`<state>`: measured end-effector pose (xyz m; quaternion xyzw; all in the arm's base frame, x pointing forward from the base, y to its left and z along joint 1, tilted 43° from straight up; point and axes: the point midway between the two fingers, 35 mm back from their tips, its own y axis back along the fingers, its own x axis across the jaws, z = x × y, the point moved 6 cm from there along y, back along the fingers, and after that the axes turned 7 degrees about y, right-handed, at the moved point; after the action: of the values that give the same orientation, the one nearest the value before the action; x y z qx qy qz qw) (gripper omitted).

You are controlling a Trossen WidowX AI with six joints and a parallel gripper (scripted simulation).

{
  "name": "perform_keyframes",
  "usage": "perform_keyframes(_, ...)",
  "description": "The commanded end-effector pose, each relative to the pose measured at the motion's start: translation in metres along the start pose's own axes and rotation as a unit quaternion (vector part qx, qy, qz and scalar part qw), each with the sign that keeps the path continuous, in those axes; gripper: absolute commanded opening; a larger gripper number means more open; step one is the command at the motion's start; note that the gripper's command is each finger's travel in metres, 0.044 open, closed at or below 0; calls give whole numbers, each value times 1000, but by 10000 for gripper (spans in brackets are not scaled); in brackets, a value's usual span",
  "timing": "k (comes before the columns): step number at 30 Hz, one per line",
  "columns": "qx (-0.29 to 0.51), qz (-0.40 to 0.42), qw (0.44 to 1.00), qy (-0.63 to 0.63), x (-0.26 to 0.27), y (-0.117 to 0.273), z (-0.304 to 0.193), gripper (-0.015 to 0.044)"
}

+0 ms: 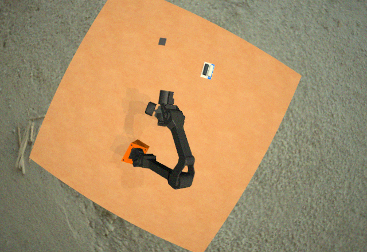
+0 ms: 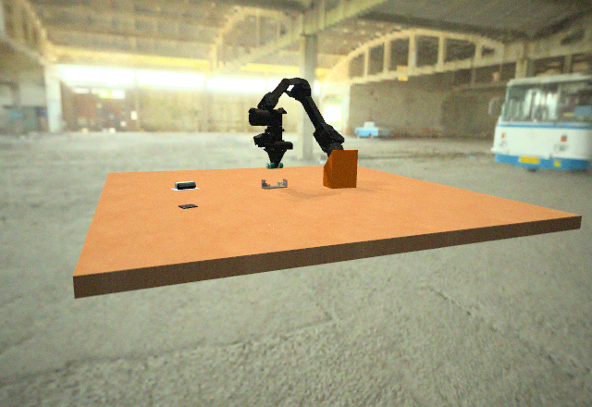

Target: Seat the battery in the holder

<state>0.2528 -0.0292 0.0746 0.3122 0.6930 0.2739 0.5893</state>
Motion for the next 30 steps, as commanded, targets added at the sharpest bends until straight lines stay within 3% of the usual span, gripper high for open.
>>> perform_keyframes(1,-2,-1,1000,-12,-3,1,0,77)
perform_keyframes(23,-128,-4,992,-5,-5,-40,-8,77)
perform_keyframes(30,-136,-6,991,-5,-5,-42,-9,77)
